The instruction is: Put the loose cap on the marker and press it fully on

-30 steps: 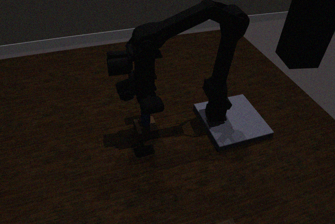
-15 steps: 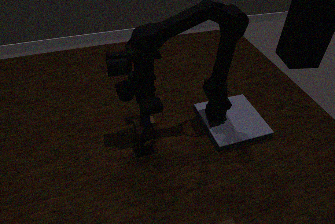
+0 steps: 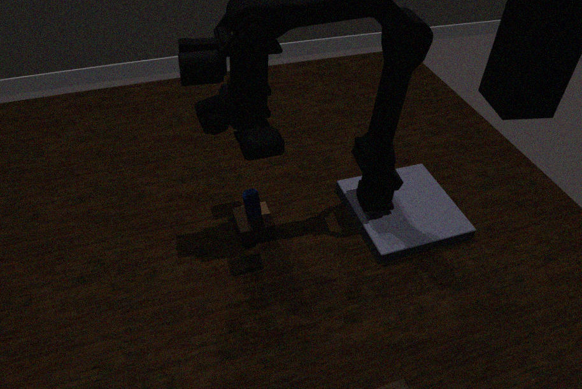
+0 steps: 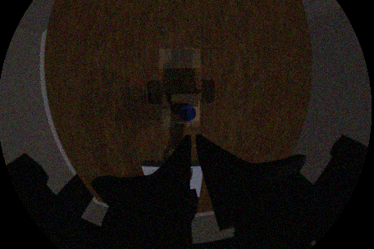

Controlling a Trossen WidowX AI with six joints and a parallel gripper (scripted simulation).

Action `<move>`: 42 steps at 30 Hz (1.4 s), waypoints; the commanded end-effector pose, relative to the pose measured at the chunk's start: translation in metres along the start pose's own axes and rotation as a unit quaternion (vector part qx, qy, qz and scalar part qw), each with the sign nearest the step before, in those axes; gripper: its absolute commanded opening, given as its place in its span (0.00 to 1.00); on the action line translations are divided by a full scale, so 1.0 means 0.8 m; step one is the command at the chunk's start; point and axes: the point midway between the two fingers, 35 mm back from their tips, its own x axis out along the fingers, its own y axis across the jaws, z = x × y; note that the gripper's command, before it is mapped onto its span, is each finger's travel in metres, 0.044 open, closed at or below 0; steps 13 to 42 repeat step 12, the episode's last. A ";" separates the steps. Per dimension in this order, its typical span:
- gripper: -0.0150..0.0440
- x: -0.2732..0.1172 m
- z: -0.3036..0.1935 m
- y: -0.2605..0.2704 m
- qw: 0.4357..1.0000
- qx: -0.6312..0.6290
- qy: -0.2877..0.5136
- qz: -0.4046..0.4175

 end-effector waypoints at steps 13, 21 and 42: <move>0.92 -0.004 -0.001 0.000 1.000 -0.001 0.001 0.000; 0.92 -0.004 -0.001 0.000 1.000 -0.001 0.001 0.000; 0.92 -0.004 -0.001 0.000 1.000 -0.001 0.001 0.000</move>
